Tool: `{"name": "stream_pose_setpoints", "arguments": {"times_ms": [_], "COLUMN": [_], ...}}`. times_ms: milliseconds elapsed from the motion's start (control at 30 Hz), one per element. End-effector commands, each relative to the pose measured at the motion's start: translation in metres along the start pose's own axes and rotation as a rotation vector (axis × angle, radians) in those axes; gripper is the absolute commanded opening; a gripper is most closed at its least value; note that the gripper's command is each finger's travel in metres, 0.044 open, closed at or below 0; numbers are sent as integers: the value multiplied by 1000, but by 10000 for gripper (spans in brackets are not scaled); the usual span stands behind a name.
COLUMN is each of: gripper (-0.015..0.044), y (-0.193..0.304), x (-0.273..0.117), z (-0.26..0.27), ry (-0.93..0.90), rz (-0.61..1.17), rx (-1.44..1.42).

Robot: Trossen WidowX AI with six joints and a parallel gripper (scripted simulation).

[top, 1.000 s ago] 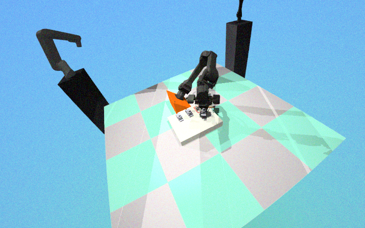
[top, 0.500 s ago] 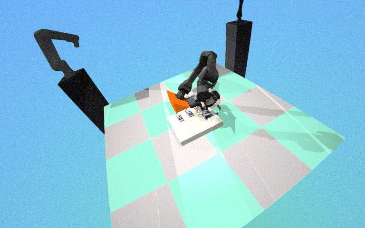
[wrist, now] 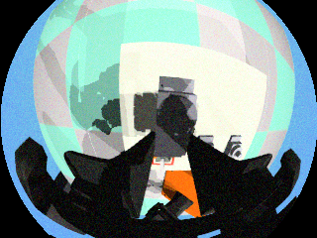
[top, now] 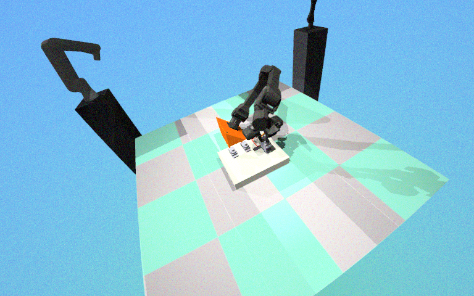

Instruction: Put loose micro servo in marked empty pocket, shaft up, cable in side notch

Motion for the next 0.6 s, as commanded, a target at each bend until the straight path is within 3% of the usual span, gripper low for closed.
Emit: {"name": "stream_pose_setpoints", "arguments": {"times_ms": [0,567], "gripper": [0,0], "y": [17,94], "x": [-4,-3], "z": [2,6], "ry": [10,9], "rz": [-12,-9], "rx": [-7,-12]}}
Point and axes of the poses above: the point midway between the two fingers, 35 mm back from their tips, its own x axis out along the fingers, its own z axis across the jaws, y = z × x, the point moved 2 cm from there along -x, back along the fingers, and after that the axes turned 4 degrees about -x, right-handed, at the moved point
